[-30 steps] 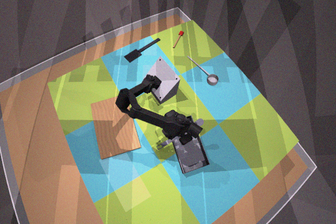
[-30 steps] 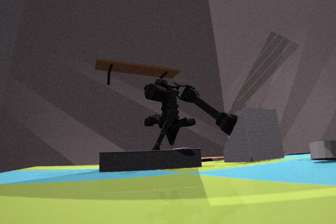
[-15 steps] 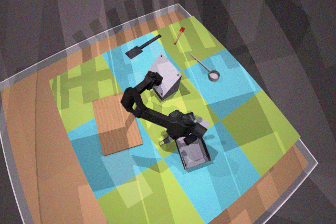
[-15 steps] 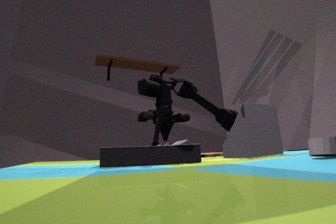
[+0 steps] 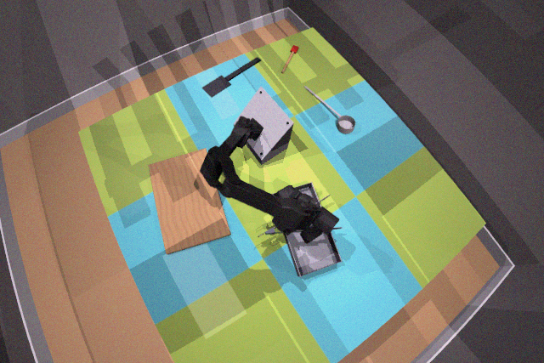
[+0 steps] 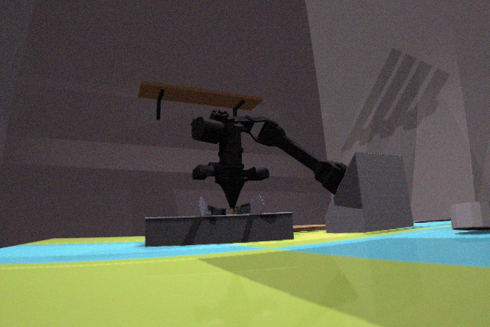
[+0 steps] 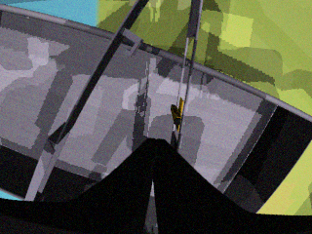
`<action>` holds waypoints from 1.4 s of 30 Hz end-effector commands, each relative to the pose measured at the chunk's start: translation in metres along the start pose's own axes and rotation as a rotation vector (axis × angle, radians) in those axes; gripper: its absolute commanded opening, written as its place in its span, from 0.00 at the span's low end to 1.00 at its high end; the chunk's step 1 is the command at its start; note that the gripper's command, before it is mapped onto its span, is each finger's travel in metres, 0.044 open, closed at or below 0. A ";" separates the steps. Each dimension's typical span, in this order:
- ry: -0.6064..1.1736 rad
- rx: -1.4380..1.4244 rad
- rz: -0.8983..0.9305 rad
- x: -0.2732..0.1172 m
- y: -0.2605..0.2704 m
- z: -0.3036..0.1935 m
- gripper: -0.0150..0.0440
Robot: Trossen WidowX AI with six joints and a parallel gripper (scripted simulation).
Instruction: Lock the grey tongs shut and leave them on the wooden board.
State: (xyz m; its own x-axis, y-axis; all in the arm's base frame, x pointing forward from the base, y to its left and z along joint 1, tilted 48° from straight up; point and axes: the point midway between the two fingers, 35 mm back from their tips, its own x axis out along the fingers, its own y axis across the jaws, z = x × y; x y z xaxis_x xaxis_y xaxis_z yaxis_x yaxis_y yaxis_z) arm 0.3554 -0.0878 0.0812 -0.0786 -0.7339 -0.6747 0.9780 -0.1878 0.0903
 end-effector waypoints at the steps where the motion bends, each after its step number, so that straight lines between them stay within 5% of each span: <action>1: -0.004 -0.004 -0.003 0.002 0.006 0.001 0.00; 35: -0.001 0.001 -0.002 0.002 0.013 0.000 0.00; 42: 0.011 -0.002 0.023 -0.057 0.017 -0.001 0.31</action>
State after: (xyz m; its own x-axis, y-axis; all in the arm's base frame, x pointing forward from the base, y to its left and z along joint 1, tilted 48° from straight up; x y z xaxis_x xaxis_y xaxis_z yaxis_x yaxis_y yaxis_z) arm 0.3716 -0.0751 0.0982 -0.0822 -0.7339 -0.6742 0.9781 -0.1893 0.0867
